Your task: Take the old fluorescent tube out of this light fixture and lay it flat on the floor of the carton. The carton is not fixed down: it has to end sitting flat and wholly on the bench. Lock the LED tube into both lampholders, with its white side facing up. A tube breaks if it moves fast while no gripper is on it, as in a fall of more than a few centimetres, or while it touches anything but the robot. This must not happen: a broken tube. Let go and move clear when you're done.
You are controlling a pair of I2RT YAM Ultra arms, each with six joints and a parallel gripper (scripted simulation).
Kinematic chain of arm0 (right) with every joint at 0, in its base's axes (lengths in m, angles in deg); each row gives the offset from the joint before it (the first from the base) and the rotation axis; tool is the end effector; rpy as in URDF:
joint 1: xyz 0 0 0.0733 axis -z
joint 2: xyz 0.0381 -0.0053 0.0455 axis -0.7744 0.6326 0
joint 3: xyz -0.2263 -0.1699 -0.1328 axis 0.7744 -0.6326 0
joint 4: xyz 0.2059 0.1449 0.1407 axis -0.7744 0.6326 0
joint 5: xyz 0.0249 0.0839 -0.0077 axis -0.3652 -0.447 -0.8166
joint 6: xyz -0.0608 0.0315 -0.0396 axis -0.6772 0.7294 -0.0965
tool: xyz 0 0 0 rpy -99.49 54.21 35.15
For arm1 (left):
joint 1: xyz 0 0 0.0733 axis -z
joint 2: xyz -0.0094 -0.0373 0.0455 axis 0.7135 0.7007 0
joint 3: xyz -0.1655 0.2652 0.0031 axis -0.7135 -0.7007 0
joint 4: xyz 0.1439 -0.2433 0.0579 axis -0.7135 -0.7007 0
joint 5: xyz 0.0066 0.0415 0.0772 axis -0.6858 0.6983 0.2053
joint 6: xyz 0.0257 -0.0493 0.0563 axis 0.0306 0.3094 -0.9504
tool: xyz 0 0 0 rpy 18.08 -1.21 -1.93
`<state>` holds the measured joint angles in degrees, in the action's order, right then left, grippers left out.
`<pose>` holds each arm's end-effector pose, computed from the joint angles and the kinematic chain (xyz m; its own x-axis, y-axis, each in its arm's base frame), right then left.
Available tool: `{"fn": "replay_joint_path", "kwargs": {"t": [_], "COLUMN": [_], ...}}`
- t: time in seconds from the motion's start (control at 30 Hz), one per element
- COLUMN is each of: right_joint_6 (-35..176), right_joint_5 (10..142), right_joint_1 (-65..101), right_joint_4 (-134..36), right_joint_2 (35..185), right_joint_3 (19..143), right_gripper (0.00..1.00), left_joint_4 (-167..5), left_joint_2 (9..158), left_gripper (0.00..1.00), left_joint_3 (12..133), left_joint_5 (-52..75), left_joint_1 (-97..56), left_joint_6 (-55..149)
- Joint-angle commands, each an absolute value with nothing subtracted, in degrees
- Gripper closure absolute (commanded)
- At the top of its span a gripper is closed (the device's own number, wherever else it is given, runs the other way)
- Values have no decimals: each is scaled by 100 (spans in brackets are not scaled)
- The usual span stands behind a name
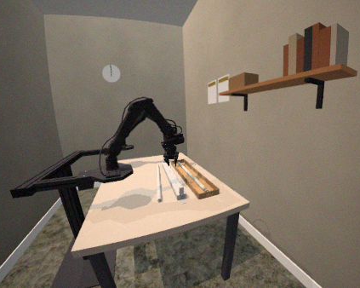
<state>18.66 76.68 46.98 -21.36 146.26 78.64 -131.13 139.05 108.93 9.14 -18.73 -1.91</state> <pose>0.4161 0.0328 0.0745 -0.5537 -0.8206 -0.1416 -0.8204 0.5667 -0.0761 0.4758 -0.2454 0.0916 -0.2673 0.9533 -0.1409 0.9610 0.2744 0.0331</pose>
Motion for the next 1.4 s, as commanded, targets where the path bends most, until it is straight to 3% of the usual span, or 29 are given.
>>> {"fn": "replay_joint_path", "kwargs": {"t": [0.0,0.63,1.13,1.37], "right_joint_6": [1403,205,155,288], "right_joint_5": [7543,7441,7432,7419], "right_joint_1": [4601,4500,4554,4476], "right_joint_4": [-1827,-1097,-1078,-1688], "right_joint_2": [14794,16271,16241,16704], "right_joint_3": [8117,8394,8366,8049], "right_gripper": [51,51,51,51], "left_joint_4": [-13656,-14946,-14944,-14302], "left_joint_2": [14221,16215,16424,16520], "left_gripper": [51,51,51,51], "left_joint_3": [11291,12788,12934,12361], "left_joint_5": [789,695,669,659], "left_joint_1": [-1711,-1070,-1031,-965], "left_joint_6": [-604,-1697,-1746,-1642]}}
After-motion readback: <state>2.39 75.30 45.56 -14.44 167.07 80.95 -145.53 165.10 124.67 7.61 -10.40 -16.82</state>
